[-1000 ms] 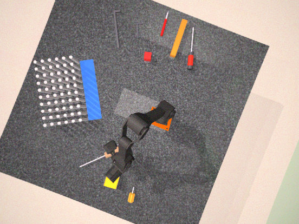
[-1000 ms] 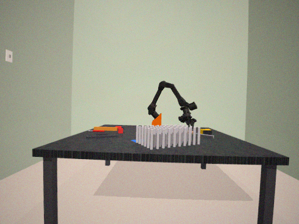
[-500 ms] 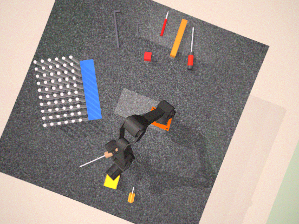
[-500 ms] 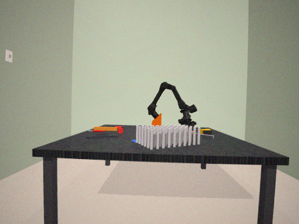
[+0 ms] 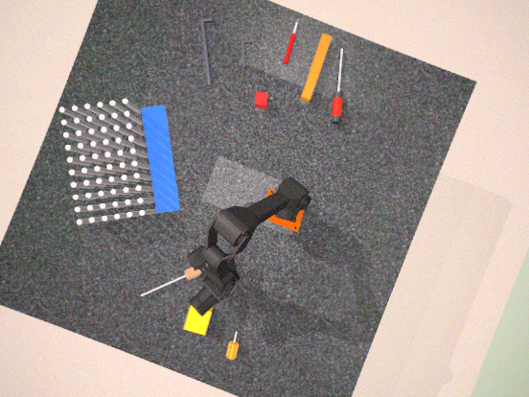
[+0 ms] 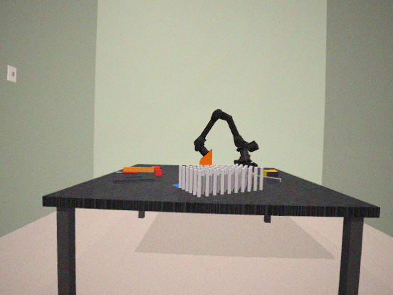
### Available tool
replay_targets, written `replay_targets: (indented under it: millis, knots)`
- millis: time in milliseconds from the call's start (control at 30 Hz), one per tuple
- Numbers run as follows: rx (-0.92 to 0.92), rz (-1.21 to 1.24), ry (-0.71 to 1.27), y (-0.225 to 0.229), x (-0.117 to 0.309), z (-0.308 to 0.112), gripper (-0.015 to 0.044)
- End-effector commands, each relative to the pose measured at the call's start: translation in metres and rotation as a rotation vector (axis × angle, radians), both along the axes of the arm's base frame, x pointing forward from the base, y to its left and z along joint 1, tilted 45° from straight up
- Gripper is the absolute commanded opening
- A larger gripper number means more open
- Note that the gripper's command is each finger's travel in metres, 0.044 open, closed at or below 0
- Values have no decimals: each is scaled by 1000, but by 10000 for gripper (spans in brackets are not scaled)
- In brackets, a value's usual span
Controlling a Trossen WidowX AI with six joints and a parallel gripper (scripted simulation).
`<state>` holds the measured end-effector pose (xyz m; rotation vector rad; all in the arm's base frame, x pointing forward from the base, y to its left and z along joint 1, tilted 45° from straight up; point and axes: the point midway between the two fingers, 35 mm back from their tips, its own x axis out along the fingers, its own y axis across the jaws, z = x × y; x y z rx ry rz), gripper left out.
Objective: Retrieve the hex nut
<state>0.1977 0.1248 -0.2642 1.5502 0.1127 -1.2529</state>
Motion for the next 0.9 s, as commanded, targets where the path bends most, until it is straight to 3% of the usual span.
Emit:
replay_targets:
  millis: [0, 233, 433, 867]
  knots:
    - [-3, 6, -3, -1, 1, 0, 195]
    - [-3, 6, -3, -1, 1, 0, 148]
    - [37, -30, -18, 15, 2, 9, 0]
    - [35, -21, -3, 84, 15, 77, 0]
